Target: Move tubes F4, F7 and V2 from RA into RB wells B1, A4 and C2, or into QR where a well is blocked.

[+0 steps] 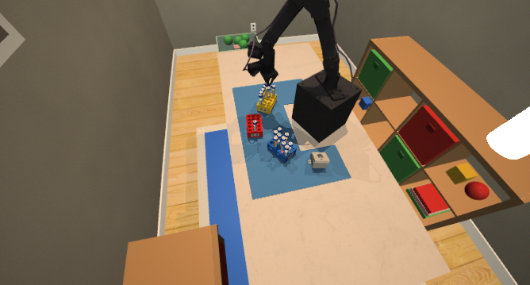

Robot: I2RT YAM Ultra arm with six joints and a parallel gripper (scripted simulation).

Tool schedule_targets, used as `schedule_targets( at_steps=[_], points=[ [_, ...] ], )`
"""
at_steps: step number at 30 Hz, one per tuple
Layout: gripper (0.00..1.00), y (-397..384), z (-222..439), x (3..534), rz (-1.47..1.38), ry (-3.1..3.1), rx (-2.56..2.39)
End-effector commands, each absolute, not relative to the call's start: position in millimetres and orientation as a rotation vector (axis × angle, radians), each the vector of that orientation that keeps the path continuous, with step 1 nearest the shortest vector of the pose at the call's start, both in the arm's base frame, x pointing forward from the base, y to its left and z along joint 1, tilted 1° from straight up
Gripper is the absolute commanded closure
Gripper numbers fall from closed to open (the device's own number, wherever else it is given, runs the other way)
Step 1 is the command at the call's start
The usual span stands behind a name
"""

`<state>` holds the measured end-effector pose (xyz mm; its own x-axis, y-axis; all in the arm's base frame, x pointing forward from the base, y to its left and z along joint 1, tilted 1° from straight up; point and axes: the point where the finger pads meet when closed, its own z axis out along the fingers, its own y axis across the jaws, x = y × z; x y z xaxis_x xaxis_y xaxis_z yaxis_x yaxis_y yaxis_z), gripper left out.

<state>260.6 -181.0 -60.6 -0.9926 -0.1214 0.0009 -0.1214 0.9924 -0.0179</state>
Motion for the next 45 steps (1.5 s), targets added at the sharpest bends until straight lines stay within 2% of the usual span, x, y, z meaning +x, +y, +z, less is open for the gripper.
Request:
schedule_targets(
  at_steps=[1, 45],
  points=[
    [1.0, -182.5, -53.3, 266.4, -0.054, 3.103, -0.186],
    [1.0, -179.1, -77.8, 260.9, -0.019, 3.133, -0.187]
  ],
)
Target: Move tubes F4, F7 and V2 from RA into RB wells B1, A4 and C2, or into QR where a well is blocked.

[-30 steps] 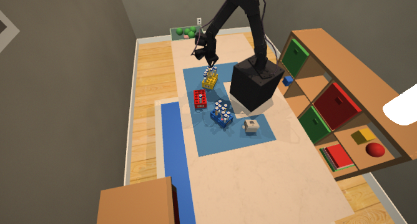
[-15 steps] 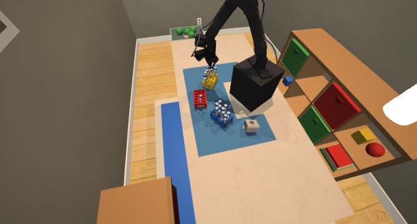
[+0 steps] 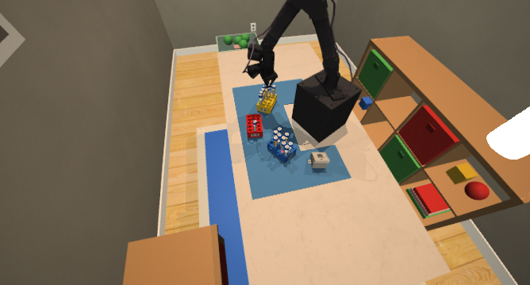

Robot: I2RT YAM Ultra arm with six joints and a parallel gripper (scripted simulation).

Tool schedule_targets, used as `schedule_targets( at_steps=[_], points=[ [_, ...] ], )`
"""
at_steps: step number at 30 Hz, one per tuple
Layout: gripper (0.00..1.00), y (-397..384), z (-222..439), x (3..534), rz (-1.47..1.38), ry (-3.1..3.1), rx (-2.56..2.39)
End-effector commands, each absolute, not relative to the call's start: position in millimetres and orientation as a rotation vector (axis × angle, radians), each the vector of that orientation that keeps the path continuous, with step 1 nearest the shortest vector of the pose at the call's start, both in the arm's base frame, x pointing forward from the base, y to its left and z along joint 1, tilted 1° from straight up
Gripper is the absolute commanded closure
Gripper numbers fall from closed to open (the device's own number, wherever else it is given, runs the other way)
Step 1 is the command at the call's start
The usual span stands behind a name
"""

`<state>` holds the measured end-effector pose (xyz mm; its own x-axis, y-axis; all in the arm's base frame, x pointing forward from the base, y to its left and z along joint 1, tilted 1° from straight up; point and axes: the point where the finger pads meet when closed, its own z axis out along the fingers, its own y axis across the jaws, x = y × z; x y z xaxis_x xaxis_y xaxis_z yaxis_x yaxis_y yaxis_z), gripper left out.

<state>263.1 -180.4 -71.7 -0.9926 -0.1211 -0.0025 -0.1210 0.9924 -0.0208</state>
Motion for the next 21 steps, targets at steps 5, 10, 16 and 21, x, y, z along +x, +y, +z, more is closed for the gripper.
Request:
schedule_targets(
  at_steps=[5, 10, 16, 21],
  points=[
    [1.0, -177.4, -80.5, 257.0, -0.01, 3.14, -0.186],
    [1.0, -181.1, -80.2, 260.1, -0.02, 3.131, -0.185],
    [1.0, -183.3, -81.1, 261.7, -0.026, 3.127, -0.183],
    [1.0, -183.6, -81.9, 262.0, -0.027, 3.126, -0.182]
  ],
)
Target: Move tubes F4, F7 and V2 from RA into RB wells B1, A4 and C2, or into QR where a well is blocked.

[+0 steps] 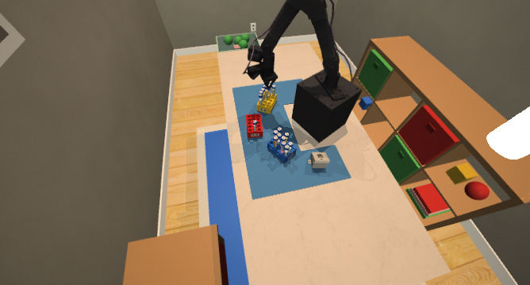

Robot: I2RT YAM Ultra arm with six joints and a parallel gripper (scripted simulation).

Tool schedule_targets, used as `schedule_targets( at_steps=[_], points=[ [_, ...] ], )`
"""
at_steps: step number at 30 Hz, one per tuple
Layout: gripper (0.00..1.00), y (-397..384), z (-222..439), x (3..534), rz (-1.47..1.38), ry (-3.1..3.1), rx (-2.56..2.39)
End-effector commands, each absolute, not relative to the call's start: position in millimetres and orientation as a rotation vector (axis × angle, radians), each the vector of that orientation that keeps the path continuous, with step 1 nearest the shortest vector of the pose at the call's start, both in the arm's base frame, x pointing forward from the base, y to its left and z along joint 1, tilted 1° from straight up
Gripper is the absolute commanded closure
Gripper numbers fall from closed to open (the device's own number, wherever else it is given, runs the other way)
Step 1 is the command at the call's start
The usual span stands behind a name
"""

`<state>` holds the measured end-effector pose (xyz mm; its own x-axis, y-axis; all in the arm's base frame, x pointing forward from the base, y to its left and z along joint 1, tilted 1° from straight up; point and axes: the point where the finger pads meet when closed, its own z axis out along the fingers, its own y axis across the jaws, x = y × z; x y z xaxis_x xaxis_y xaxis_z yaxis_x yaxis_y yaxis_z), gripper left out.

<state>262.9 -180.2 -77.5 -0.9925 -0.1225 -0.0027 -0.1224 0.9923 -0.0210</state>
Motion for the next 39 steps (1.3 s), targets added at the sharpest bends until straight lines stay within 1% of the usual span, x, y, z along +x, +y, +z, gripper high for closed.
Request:
schedule_targets(
  at_steps=[1, 6, 18, 26, 39],
  points=[
    [1.0, -183.5, -82.4, 261.7, -0.026, 3.127, -0.183],
    [1.0, -179.3, -87.1, 255.1, -0.009, 3.14, -0.185],
    [1.0, -183.3, -86.6, 263.8, -0.03, 3.123, -0.188],
    [1.0, -175.9, -93.0, 256.7, -0.009, 3.14, -0.192],
    [1.0, -182.2, -91.0, 270.6, -0.041, 3.113, -0.193]
  ],
)
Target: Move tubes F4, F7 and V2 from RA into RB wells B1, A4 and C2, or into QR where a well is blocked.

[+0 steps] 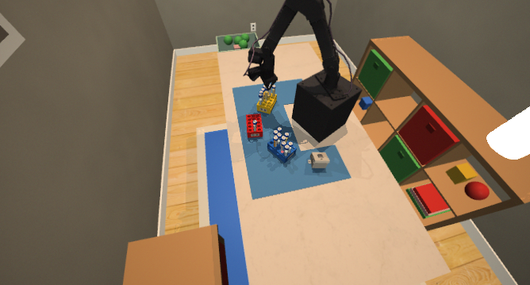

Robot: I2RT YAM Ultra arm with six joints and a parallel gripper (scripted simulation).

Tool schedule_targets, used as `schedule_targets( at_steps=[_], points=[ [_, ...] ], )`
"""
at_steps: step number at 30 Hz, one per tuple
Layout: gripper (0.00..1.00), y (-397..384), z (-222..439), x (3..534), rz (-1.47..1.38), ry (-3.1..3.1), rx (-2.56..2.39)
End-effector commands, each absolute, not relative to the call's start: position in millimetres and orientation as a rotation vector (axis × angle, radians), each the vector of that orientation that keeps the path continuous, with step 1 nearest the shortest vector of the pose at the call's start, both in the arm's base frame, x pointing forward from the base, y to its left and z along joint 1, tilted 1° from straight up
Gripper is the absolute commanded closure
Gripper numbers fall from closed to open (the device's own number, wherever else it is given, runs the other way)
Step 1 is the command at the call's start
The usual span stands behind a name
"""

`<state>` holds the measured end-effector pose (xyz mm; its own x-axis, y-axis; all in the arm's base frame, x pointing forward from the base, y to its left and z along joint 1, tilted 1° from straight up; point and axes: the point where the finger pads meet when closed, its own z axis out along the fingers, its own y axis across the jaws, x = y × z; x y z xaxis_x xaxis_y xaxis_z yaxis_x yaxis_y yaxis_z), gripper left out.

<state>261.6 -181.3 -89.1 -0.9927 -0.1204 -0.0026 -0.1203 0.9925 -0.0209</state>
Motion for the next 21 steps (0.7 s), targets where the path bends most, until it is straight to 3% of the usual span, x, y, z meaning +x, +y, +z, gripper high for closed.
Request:
schedule_targets(
  at_steps=[1, 21],
  points=[
    [1.0, -182.4, -91.1, 271.3, -0.042, 3.112, -0.193],
    [1.0, -192.5, -98.6, 269.0, -0.045, 3.111, -0.184]
  ],
)
